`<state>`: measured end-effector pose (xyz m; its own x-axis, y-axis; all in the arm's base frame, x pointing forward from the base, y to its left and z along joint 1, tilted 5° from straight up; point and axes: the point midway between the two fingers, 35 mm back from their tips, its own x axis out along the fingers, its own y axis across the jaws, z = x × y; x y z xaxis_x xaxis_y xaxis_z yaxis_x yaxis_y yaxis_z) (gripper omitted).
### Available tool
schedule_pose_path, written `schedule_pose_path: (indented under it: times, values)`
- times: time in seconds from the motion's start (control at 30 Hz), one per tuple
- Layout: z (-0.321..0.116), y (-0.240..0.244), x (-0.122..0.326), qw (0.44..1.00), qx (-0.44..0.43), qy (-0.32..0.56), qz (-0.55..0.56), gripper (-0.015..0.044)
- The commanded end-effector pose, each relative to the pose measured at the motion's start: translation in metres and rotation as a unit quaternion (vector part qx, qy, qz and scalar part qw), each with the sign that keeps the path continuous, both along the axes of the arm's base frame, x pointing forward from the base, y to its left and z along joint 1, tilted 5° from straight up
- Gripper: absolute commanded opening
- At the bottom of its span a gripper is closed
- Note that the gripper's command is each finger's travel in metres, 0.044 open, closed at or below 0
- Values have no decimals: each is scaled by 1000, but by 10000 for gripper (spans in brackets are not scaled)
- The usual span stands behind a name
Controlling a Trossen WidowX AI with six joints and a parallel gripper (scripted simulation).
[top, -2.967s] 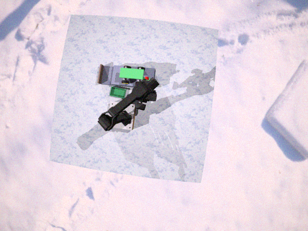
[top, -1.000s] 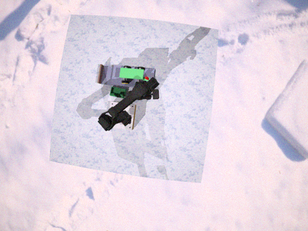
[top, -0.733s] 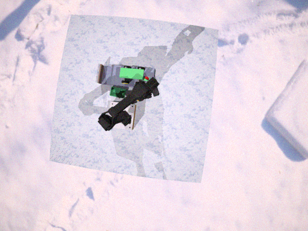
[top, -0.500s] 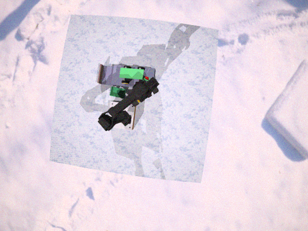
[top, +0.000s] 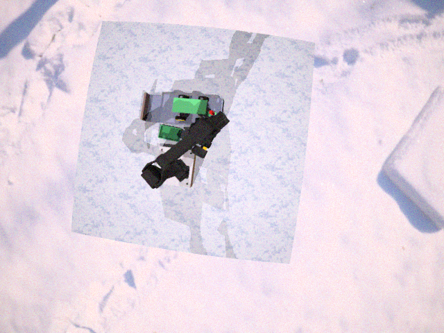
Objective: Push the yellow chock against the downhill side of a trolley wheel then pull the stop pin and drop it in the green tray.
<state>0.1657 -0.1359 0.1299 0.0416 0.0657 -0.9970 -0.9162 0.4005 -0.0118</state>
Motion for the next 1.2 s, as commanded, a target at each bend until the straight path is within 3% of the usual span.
schedule_pose_path:
  times: [0.0, 0.23, 0.53, 1.17]
  values:
    - [0, 0, 0, 997, -4, -4, 73, 0]
    - [0, 0, 0, 984, -9, -11, 179, 0]
    - [0, 4, 1, 983, -9, -11, 182, 0]
    - [0, 64, 22, 983, -7, -13, 182, 0]
